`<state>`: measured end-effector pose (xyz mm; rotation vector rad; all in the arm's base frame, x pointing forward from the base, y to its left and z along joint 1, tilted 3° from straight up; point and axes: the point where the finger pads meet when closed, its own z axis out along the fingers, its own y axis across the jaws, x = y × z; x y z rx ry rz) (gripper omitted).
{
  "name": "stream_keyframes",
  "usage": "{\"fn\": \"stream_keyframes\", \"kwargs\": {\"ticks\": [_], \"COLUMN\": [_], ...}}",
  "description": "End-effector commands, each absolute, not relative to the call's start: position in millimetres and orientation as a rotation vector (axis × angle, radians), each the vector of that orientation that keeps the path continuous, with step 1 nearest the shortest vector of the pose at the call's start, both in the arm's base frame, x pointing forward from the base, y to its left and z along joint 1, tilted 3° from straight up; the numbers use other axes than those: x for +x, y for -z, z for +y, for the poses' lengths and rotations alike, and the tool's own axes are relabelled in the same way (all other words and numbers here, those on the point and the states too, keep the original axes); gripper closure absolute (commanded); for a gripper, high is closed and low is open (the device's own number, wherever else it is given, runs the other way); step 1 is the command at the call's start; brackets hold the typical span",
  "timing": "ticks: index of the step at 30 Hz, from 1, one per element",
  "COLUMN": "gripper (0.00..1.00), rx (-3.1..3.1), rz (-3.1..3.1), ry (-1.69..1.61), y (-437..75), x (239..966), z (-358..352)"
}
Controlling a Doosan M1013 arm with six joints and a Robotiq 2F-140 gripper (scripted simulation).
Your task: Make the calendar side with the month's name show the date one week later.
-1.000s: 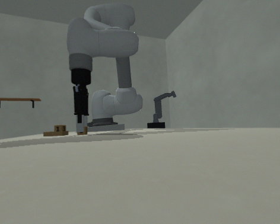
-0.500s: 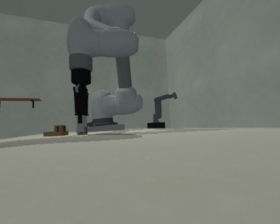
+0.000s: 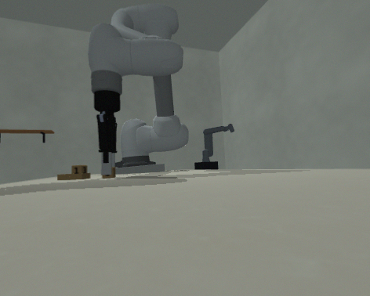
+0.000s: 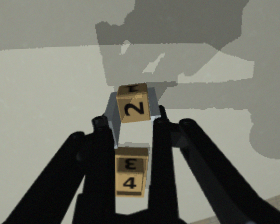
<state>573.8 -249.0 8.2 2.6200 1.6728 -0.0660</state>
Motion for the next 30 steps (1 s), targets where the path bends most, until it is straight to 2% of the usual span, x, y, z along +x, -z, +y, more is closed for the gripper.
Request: {"fn": "stream_keyframes", "kwargs": {"ticks": [1, 22, 30], "gripper": [0.75, 0.75, 0.75], "rx": [2.62, 2.62, 2.62], "rz": [1.673, 1.673, 1.673], "ry": [0.066, 0.066, 0.066], "y": [-8, -10, -47], "x": [574, 574, 574], "z": [-249, -249, -247]}}
